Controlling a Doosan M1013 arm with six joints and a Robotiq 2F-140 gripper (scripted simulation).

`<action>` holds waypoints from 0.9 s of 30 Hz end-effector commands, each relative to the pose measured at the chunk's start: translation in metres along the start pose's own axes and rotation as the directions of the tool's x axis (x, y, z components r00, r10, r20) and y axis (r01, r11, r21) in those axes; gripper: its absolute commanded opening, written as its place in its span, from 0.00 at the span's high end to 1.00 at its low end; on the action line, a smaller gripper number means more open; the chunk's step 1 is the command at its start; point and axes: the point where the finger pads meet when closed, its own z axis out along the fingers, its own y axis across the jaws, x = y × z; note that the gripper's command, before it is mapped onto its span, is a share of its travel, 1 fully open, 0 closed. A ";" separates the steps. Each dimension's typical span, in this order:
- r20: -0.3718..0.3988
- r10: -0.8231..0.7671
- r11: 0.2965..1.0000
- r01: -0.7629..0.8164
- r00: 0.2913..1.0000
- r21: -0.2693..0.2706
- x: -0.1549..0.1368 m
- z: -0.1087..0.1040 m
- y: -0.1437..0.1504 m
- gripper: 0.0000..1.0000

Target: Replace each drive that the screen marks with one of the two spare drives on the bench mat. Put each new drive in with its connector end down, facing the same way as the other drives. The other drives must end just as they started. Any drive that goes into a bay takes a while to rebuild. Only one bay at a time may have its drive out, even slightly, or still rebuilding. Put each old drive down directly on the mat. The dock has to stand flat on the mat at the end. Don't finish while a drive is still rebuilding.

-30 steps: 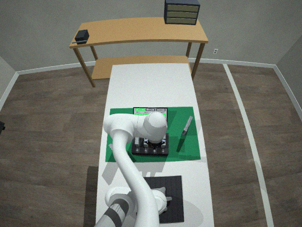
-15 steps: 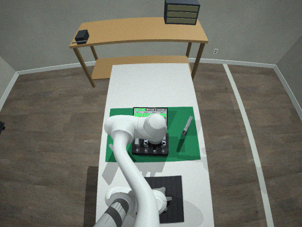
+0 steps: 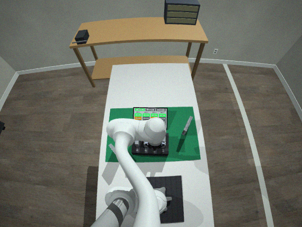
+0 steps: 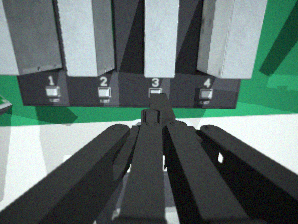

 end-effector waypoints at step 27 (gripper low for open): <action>0.000 0.000 1.000 0.000 1.000 0.000 0.000 0.048 0.000 0.90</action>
